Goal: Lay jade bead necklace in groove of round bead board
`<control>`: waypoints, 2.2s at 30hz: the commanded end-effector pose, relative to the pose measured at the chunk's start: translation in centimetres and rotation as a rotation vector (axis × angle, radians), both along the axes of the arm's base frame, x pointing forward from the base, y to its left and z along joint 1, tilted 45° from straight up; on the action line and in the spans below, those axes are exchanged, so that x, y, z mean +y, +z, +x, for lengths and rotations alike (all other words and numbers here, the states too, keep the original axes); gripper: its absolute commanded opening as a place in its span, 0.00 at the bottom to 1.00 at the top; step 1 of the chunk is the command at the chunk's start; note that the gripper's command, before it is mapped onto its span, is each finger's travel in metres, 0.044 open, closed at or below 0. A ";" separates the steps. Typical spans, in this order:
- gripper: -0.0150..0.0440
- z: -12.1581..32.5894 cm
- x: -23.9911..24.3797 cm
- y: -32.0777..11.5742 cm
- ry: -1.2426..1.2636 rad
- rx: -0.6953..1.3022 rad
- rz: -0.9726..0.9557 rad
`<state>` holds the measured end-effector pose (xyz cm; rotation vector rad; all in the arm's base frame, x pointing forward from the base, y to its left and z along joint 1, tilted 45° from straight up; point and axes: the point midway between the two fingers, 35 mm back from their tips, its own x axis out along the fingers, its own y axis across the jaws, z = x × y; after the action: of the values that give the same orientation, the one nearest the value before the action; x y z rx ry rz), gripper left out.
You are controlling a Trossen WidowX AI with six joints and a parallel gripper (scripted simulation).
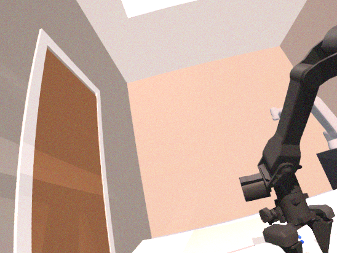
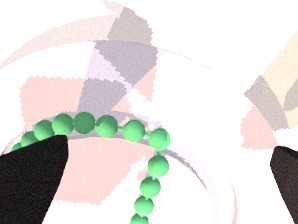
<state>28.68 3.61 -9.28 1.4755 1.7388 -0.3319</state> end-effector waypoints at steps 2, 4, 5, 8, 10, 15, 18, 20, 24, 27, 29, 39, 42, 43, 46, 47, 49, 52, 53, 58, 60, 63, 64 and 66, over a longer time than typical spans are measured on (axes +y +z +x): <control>1.00 0.1 0.0 0.0 0.005 -0.005 -0.003; 1.00 0.1 0.0 0.0 0.005 -0.005 -0.003; 1.00 0.1 0.0 0.0 0.005 -0.005 -0.003; 1.00 0.1 0.0 0.0 0.005 -0.005 -0.003; 0.91 0.1 -0.2 0.4 -0.007 0.007 -0.003; 0.69 0.1 -1.5 3.0 -0.085 0.082 -0.002; 0.56 0.1 -1.4 3.1 -0.088 0.085 -0.002; 0.47 0.1 -1.0 2.6 -0.088 0.085 -0.002; 0.46 0.4 -1.0 2.6 -0.086 0.069 -0.004; 0.46 0.4 -0.9 2.4 -0.086 0.069 -0.004; 0.46 0.4 -0.7 2.3 -0.086 0.071 -0.004; 0.46 0.3 0.4 1.1 -0.087 0.079 -0.002; 0.46 0.2 0.8 0.8 -0.087 0.082 -0.001; 0.46 0.2 0.9 0.7 -0.087 0.083 -0.001; 0.46 0.1 1.2 0.4 -0.087 0.085 0.000; 0.46 0.1 1.3 0.3 -0.087 0.086 0.000; 0.46 0.1 1.3 0.3 -0.087 0.086 0.000; 0.46 0.1 1.3 0.3 -0.087 0.086 0.000; 0.46 0.1 1.3 0.3 -0.087 0.086 0.000; 0.28 0.4 1.2 0.4 -0.083 0.076 -0.005; 0.25 0.4 1.2 0.4 -0.083 0.076 -0.005; 0.25 0.4 1.2 0.4 -0.083 0.076 -0.005; 0.25 0.4 1.2 0.4 -0.083 0.076 -0.005; 0.25 0.4 1.2 0.4 -0.083 0.076 -0.005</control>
<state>29.06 4.80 -8.92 1.5533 1.7378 -0.4409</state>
